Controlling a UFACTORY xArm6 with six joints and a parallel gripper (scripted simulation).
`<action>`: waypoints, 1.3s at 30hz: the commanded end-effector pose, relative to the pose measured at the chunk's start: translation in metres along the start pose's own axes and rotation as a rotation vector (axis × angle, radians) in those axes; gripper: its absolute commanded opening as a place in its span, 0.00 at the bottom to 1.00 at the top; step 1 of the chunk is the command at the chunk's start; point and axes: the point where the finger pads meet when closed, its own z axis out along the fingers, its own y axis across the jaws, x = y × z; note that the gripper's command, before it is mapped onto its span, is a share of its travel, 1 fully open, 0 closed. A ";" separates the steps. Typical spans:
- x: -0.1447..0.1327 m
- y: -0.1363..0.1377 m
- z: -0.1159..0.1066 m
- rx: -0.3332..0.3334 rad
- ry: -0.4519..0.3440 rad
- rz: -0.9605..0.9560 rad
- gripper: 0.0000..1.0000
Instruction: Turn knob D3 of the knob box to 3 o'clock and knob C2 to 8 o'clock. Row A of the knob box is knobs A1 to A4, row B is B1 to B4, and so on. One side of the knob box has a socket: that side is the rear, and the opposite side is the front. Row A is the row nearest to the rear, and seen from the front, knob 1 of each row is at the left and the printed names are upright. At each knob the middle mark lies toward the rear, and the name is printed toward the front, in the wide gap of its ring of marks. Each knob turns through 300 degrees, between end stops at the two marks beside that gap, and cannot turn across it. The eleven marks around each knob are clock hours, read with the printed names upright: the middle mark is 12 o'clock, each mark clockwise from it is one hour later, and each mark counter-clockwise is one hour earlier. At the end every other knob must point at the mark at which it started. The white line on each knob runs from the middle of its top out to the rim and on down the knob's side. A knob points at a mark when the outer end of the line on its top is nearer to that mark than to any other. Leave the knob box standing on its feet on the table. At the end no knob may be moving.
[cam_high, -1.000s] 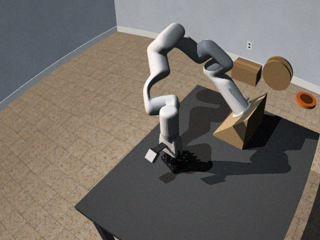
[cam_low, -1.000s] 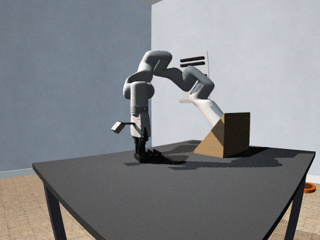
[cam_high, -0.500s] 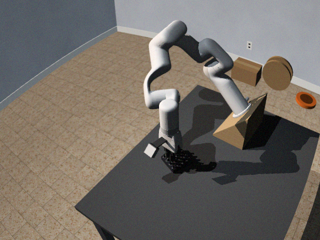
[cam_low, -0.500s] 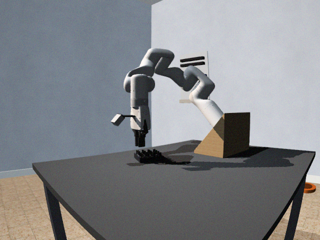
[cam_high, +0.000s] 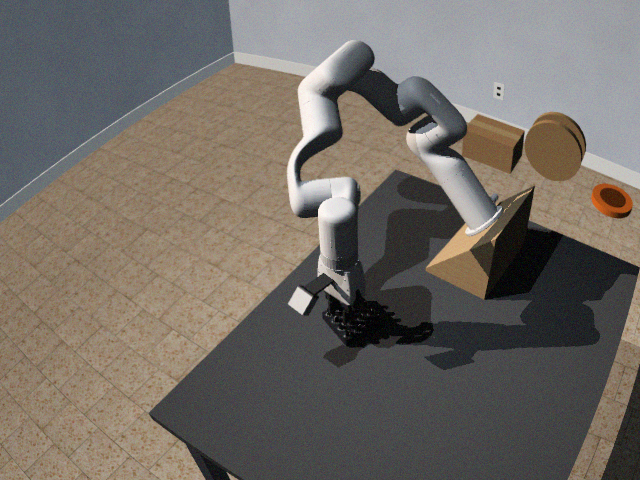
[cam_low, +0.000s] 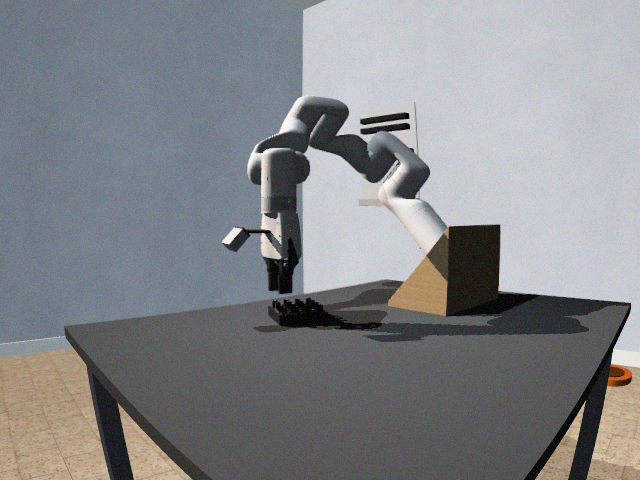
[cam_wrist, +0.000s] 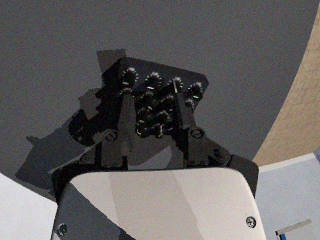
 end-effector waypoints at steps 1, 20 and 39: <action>0.001 0.000 -0.002 0.001 0.003 0.001 1.00; 0.001 0.000 -0.087 0.001 0.003 0.001 1.00; 0.001 0.000 -0.115 0.001 0.003 0.001 1.00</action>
